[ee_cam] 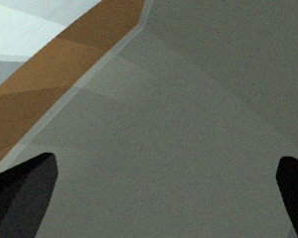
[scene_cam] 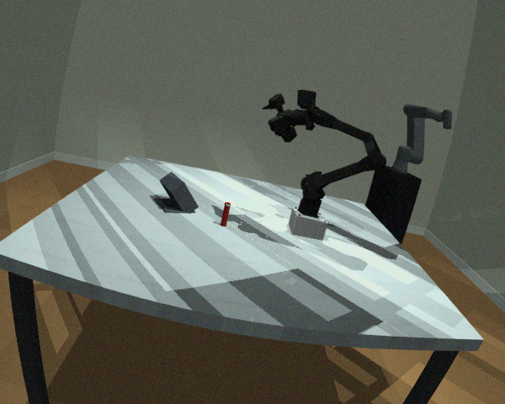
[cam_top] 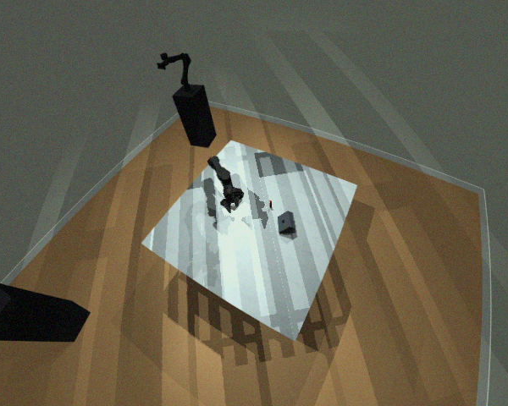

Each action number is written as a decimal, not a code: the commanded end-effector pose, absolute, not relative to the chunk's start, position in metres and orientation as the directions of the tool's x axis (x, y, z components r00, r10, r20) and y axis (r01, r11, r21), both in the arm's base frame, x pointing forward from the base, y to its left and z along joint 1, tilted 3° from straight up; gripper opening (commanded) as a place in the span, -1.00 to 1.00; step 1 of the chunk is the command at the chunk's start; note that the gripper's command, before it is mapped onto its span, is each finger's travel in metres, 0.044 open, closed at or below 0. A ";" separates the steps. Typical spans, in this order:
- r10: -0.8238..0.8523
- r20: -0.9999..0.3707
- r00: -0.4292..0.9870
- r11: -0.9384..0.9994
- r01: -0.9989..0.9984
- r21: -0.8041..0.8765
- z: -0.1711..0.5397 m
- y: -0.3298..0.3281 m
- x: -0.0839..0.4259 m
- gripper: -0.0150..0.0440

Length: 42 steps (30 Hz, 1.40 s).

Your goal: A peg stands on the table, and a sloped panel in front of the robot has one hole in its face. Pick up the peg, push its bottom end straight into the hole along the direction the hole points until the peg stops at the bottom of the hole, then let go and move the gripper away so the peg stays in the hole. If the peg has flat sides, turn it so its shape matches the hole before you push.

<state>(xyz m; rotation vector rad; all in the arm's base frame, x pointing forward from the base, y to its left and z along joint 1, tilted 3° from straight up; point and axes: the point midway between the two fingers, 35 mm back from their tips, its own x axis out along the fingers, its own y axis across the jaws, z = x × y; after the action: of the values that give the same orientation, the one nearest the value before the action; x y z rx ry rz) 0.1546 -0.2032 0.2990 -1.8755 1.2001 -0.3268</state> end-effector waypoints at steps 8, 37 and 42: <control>-0.724 -0.373 0.580 -0.022 -0.561 -0.828 0.273 -0.194 0.197 1.00; -0.394 -0.699 0.597 0.422 -0.558 -0.714 0.205 -0.131 0.285 1.00; -0.332 -0.747 0.576 0.487 -0.573 -0.659 0.192 -0.115 0.296 1.00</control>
<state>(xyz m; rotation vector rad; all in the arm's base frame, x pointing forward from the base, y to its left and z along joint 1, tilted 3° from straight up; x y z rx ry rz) 0.2877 -0.1259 0.2015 -1.1534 0.9888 0.1392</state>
